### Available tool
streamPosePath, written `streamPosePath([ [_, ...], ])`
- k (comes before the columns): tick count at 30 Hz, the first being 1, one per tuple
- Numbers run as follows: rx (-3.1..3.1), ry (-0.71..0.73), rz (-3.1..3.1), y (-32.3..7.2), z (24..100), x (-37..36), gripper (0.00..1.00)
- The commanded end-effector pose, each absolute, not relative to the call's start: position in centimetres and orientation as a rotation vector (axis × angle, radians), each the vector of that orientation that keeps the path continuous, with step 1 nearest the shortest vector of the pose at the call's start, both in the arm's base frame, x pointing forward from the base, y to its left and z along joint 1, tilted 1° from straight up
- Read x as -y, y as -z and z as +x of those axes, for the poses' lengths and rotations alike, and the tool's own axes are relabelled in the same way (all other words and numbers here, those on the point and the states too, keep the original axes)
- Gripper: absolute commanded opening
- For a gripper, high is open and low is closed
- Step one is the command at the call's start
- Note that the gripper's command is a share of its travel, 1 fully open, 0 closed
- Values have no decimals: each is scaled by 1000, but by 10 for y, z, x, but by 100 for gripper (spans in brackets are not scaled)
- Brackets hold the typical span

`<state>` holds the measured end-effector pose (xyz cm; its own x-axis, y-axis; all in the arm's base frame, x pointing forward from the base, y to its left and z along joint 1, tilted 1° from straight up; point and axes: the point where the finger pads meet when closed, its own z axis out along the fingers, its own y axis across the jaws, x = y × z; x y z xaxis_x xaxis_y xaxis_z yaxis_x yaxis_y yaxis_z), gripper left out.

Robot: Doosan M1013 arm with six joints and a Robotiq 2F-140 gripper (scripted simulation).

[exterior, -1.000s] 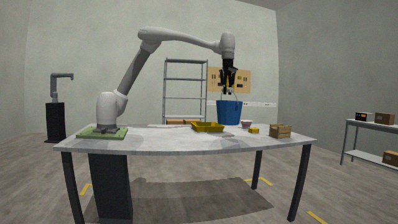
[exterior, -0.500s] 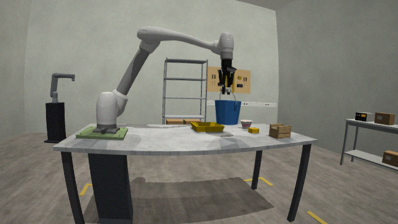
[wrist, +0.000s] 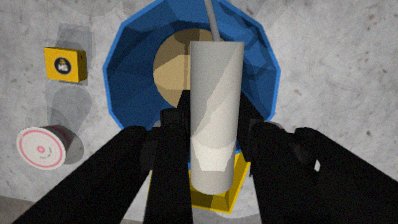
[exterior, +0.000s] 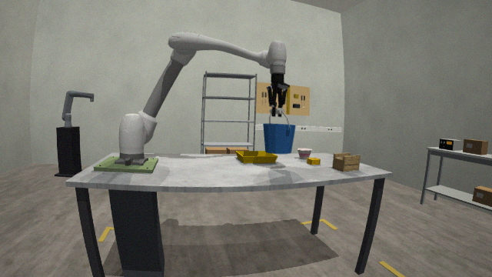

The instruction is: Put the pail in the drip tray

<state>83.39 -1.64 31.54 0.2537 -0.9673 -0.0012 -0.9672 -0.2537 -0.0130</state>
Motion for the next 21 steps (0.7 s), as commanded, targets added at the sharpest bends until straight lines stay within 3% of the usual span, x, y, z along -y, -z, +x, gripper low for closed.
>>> streamPosePath([
  [1, -1911, 13, -2477, -317, 832, 9, 10],
  [21, -1911, 13, -2477, -317, 817, -38, 10],
])
